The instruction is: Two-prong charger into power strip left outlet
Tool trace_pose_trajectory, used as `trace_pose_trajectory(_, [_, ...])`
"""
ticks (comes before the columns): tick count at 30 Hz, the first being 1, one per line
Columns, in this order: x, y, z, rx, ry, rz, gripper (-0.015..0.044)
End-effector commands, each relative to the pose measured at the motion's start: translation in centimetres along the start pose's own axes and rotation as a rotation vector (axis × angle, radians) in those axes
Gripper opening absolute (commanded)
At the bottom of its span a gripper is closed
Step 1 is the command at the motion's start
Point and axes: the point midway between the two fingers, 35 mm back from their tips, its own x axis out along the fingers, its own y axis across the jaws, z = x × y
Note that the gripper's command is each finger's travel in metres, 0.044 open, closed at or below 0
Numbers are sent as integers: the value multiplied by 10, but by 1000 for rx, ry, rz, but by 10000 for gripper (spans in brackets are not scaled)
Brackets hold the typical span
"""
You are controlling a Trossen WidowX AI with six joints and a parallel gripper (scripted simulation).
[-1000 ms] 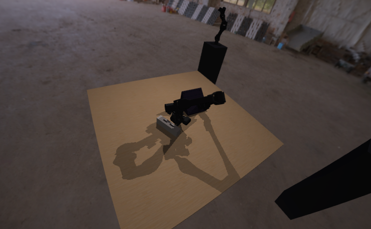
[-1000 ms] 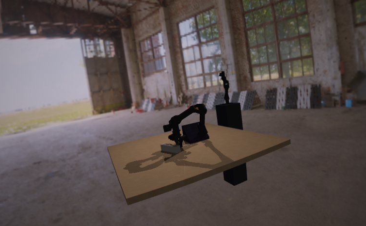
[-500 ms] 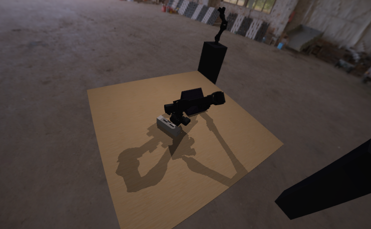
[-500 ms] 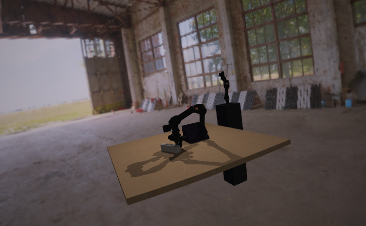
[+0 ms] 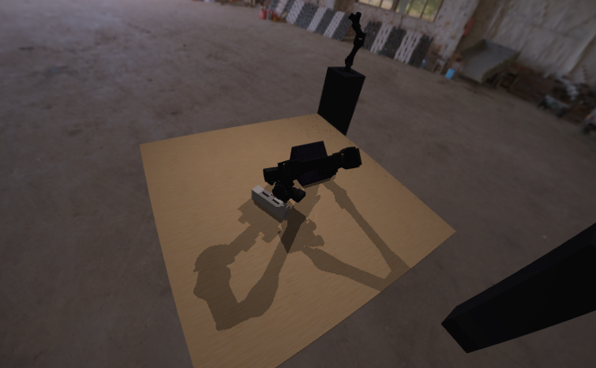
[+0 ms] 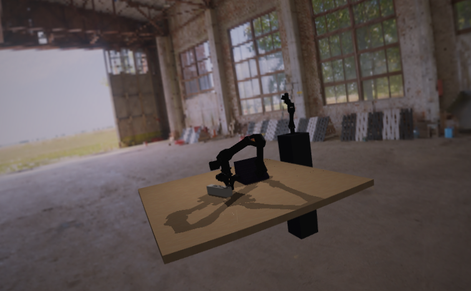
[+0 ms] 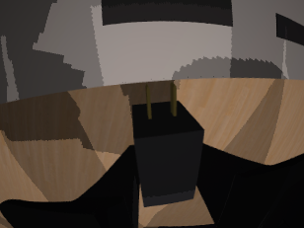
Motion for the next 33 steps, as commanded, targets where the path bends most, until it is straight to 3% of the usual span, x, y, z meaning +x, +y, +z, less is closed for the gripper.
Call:
trace_pose_trajectory(1, [-1,0,2,4,-2,2,0])
trace_pose_trajectory(33, [-1,1,6,4,-3,2,0])
